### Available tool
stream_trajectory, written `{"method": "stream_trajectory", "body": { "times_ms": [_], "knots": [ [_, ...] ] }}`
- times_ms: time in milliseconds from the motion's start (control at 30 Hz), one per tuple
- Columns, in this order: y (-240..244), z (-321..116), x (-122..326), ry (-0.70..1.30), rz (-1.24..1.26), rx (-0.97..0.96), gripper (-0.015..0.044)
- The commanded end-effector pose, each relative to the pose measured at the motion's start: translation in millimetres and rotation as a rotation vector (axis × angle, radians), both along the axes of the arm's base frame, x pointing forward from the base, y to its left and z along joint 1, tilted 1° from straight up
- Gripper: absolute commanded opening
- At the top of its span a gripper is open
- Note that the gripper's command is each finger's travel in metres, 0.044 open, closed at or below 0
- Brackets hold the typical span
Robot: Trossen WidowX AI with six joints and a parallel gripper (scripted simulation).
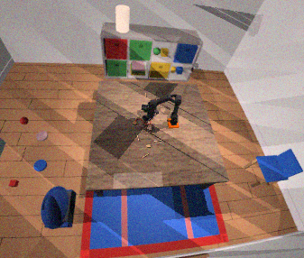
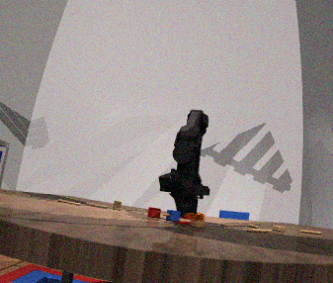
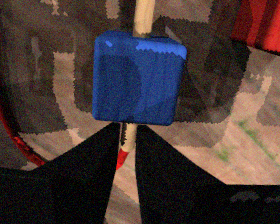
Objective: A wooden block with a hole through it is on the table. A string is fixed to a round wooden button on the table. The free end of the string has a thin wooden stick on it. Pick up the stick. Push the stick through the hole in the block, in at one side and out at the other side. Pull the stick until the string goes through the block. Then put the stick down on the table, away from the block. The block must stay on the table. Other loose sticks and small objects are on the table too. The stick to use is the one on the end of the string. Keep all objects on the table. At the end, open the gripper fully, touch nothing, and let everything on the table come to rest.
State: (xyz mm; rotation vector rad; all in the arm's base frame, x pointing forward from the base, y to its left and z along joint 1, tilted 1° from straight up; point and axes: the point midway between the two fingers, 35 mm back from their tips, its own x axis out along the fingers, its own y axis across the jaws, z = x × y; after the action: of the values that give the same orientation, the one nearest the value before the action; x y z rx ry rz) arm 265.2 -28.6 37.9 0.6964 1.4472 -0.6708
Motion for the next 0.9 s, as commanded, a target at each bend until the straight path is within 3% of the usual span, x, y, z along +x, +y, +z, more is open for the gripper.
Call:
{"method": "stream_trajectory", "body": {
  "times_ms": [0, 167, 333, 533, 867],
  "knots": [
    [0, 0, 0, 0.000, 0.000, 0.000, 0.0105],
    [0, 10, 1, 0.000, 0.000, 0.000, 0.0120],
    [1, 78, -3, 0.000, 0.000, 0.000, 0.0120],
    [0, 77, 0, -0.020, 0.017, -0.003, 0.0120],
    [-11, 77, 9, -0.025, 0.899, -0.034, 0.0120]
  ]
}}
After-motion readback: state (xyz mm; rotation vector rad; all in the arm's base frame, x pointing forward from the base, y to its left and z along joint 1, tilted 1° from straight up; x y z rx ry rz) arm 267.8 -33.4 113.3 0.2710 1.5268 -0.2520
